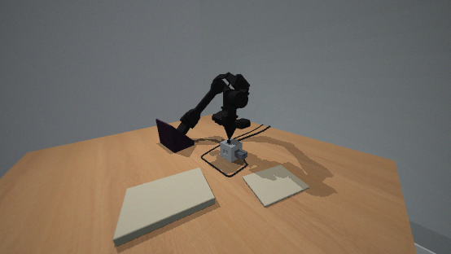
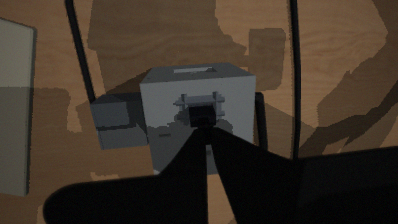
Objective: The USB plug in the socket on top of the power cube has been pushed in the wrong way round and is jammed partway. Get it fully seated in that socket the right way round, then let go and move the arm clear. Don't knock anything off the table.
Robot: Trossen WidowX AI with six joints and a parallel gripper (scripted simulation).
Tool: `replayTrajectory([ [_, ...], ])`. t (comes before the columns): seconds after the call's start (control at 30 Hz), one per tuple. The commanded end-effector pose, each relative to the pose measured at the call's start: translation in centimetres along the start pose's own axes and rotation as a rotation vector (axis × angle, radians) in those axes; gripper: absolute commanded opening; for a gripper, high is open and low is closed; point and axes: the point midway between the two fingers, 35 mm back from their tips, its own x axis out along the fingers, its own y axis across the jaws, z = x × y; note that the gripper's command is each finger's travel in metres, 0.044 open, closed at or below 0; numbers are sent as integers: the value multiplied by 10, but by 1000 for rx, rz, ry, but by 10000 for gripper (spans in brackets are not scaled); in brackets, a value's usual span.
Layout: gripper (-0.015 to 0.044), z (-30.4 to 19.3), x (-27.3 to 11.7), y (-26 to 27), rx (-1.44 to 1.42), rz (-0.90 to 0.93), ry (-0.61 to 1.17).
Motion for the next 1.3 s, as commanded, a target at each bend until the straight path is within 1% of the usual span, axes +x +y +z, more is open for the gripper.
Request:
replayTrajectory([
  [0.0, 0, -1, 2, 0, 1, -2, 3],
  [0.3, 0, -1, 2, 0, 1, -2, 3],
  [0.4, 79, 0, 0, 0, 0, 0, 0],
  [0.43, 95, 0, 0, 0, 0, 0, 0],
  [1.03, 95, 0, 0, 0, -1, -1, 0],
  [1.27, 95, 0, -7, 0, -1, -1, 0],
])
